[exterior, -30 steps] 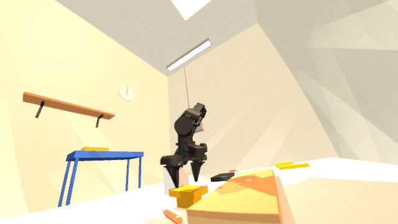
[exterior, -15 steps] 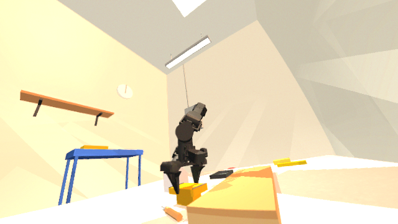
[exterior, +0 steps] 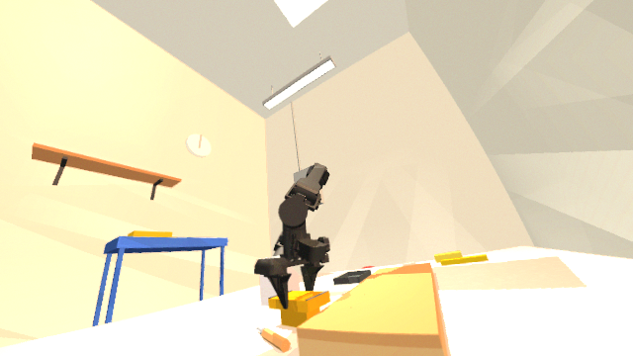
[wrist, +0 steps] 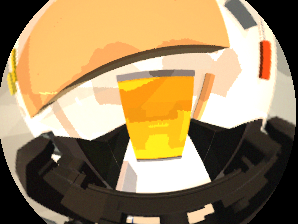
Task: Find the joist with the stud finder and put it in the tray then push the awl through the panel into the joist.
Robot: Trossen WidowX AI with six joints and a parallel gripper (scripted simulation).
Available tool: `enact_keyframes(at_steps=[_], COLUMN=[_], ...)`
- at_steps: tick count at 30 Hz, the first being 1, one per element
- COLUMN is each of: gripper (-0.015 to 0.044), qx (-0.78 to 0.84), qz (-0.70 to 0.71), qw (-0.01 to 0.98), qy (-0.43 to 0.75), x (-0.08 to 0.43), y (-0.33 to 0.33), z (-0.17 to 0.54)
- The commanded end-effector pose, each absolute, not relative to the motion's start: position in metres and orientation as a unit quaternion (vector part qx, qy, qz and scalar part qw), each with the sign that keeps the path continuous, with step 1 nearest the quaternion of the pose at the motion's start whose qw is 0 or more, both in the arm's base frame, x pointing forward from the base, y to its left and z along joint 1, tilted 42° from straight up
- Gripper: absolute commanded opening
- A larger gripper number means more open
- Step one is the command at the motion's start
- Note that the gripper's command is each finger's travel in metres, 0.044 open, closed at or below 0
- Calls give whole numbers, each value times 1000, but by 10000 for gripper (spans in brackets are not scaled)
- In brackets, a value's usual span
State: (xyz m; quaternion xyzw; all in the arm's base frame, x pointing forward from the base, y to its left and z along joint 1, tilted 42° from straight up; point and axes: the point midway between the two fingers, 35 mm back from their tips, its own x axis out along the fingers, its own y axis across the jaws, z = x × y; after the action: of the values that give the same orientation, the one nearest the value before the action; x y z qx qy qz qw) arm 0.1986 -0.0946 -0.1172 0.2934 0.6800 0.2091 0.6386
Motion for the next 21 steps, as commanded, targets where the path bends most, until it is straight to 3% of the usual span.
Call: enact_keyframes(at_steps=[1, 11, 21], gripper=[255, 0, 0], qx=[296, 296, 296], qz=[208, 208, 208], qw=[638, 638, 638], qy=[680, 680, 680], x=[199, 198, 196], y=[-94, -107, -118], z=[-117, -104, -92])
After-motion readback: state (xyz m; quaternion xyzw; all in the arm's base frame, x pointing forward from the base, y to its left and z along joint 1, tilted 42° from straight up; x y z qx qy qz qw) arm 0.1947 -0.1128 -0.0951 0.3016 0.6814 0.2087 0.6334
